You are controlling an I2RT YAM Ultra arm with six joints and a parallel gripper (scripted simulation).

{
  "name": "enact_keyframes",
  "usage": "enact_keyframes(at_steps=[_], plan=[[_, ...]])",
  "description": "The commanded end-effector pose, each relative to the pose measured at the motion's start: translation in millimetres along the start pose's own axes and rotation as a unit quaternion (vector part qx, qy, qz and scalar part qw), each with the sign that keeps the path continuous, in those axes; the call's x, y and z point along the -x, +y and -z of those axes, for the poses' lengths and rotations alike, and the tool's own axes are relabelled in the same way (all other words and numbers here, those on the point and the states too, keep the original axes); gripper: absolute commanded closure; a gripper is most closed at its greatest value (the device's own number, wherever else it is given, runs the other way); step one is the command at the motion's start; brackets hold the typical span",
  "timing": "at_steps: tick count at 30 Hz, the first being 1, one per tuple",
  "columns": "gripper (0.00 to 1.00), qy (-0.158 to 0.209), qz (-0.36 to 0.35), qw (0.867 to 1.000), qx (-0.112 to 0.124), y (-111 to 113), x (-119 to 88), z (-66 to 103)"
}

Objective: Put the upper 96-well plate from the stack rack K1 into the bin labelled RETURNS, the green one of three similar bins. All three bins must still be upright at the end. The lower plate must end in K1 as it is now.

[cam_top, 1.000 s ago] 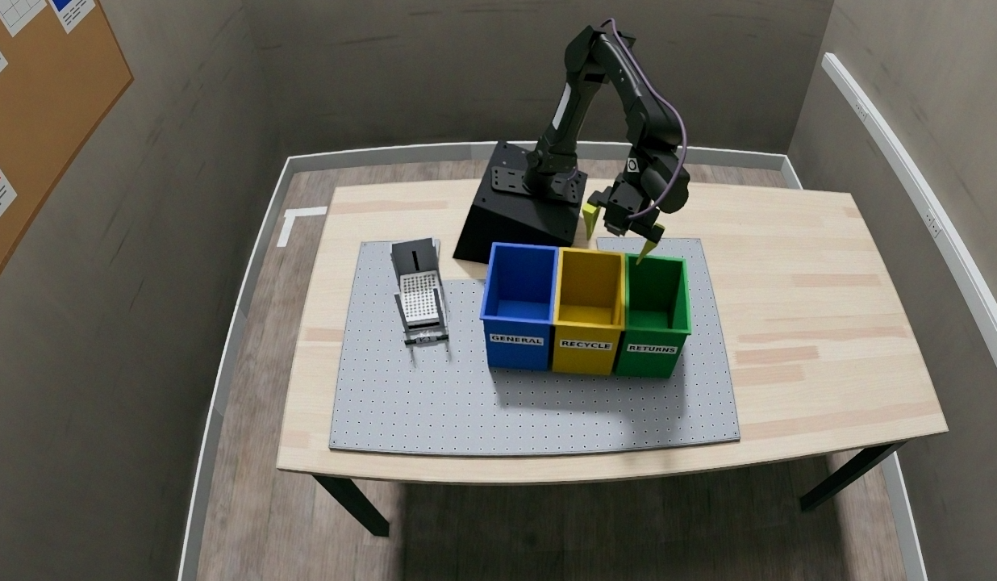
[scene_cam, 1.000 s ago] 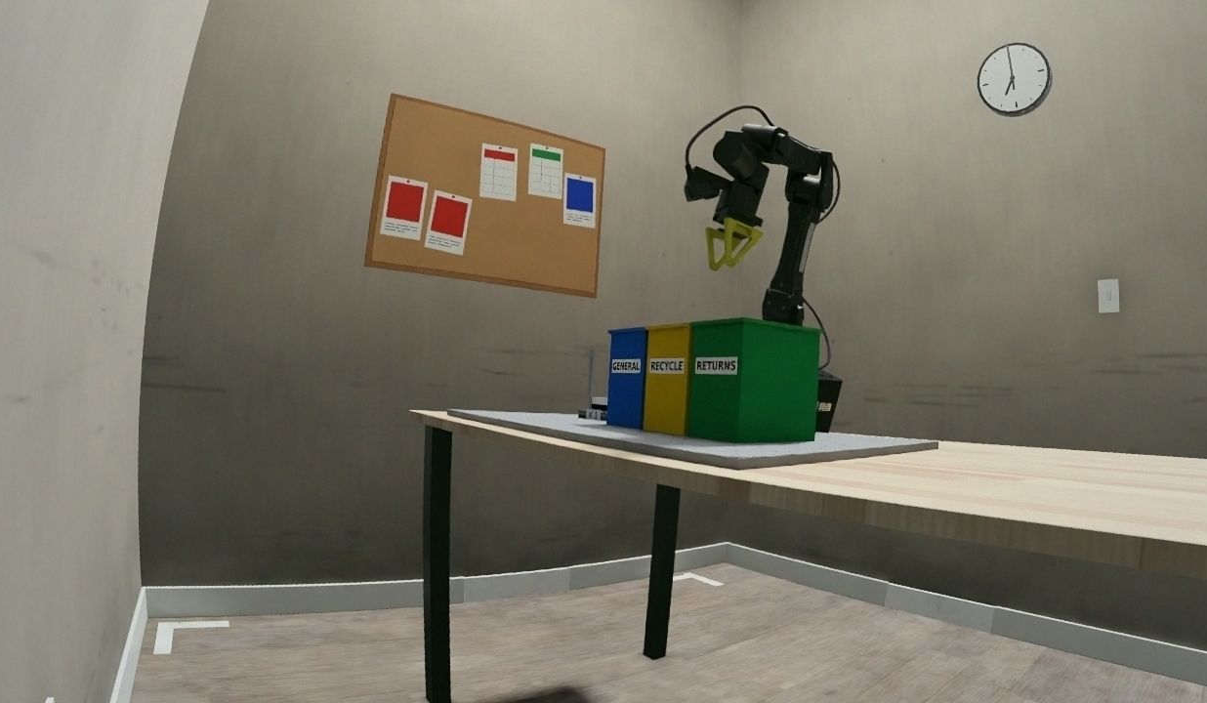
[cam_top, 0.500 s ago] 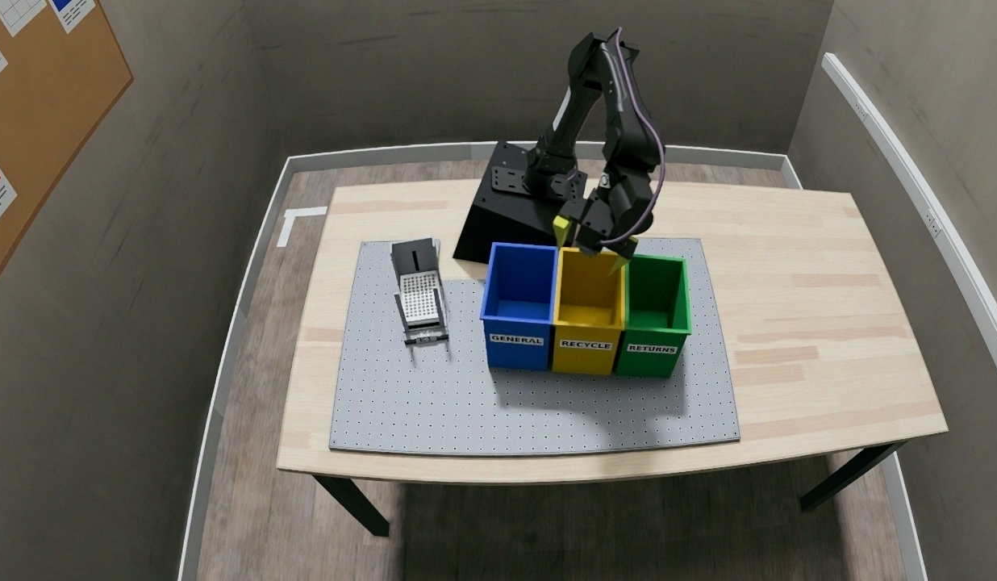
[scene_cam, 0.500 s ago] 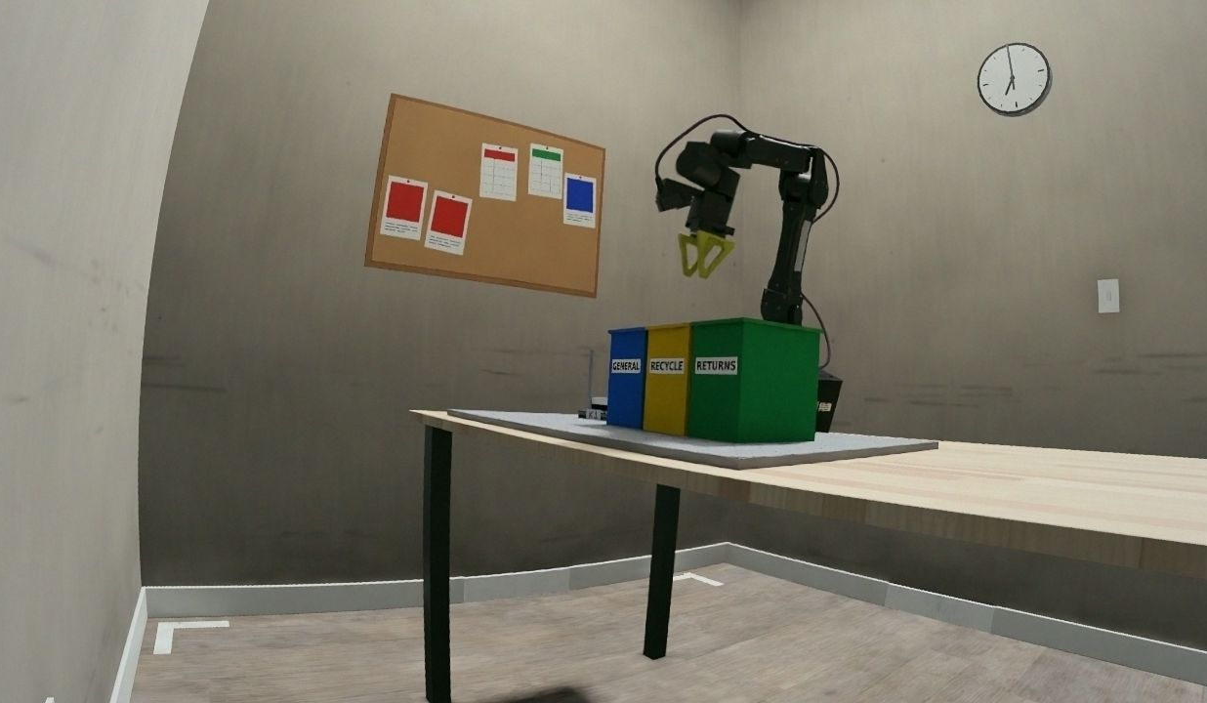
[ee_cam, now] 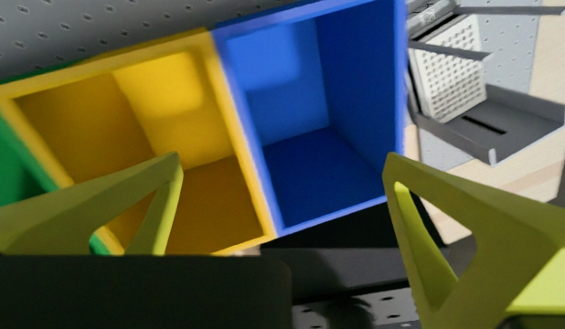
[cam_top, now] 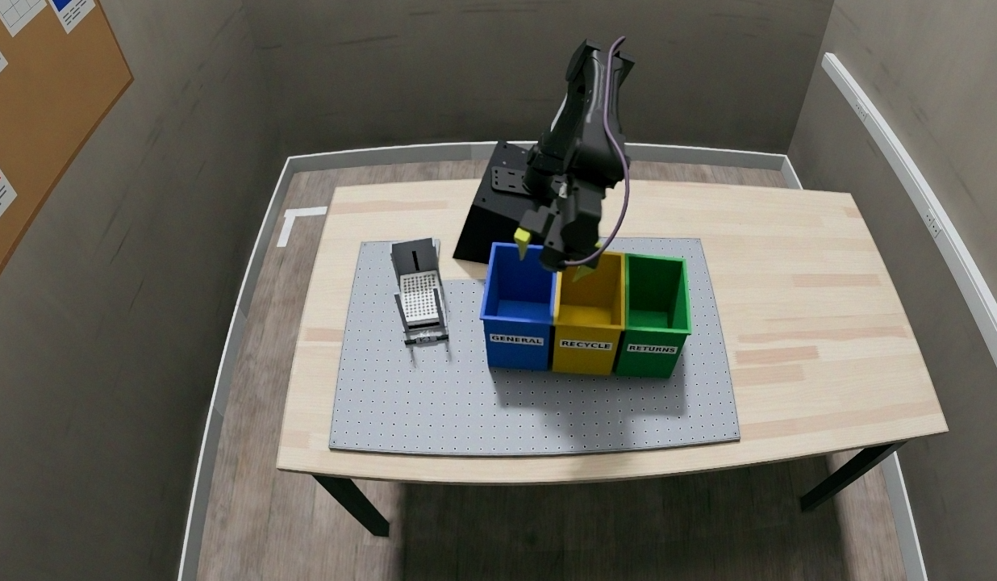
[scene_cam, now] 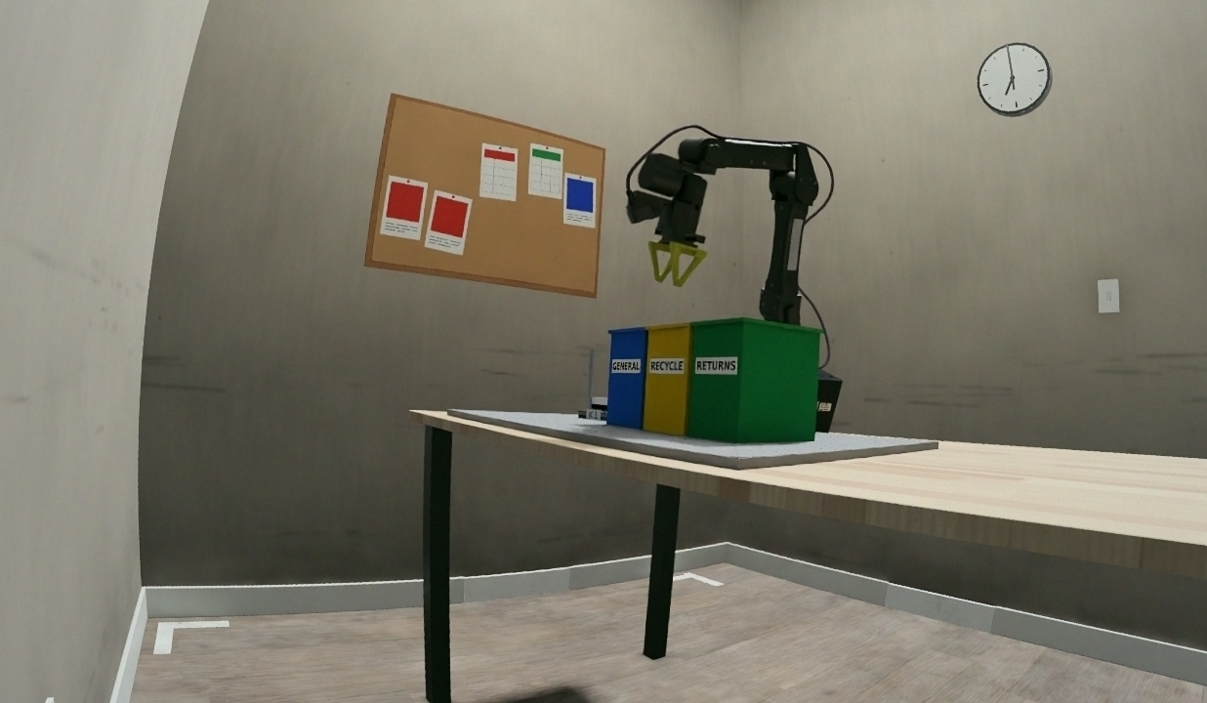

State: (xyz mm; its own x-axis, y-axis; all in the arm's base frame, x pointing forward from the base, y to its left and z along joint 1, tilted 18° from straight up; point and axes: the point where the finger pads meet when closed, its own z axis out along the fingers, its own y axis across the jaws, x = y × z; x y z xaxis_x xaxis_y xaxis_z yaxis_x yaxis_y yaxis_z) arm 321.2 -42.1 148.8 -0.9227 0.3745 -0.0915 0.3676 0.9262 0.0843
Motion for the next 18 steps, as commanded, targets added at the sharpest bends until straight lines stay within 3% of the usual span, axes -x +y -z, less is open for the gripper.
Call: enact_keyframes(at_steps=[1, 2, 6, 7, 11, 12, 14, 15, 18], plan=[[0.00, -0.018, 0.032, 0.999, 0.010, -12.7, 19.6, 1.8], [0.00, 0.004, 0.045, 0.999, 0.010, -18.3, 14.5, -0.3], [0.00, -0.009, 0.047, 0.999, 0.011, -26.6, 23.4, -4.1], [0.00, 0.012, 0.060, 0.998, 0.012, -31.9, 17.9, -6.1], [0.00, -0.001, 0.062, 0.998, 0.012, -50.0, 28.3, -13.8], [0.00, 0.019, 0.075, 0.997, 0.017, -54.9, 22.5, -15.6], [0.00, 0.007, 0.076, 0.997, 0.016, -64.2, 30.1, -19.5], [0.00, 0.027, 0.089, 0.995, 0.022, -68.9, 24.1, -21.2], [0.00, 0.014, 0.091, 0.996, 0.020, -83.4, 31.6, -27.1]])
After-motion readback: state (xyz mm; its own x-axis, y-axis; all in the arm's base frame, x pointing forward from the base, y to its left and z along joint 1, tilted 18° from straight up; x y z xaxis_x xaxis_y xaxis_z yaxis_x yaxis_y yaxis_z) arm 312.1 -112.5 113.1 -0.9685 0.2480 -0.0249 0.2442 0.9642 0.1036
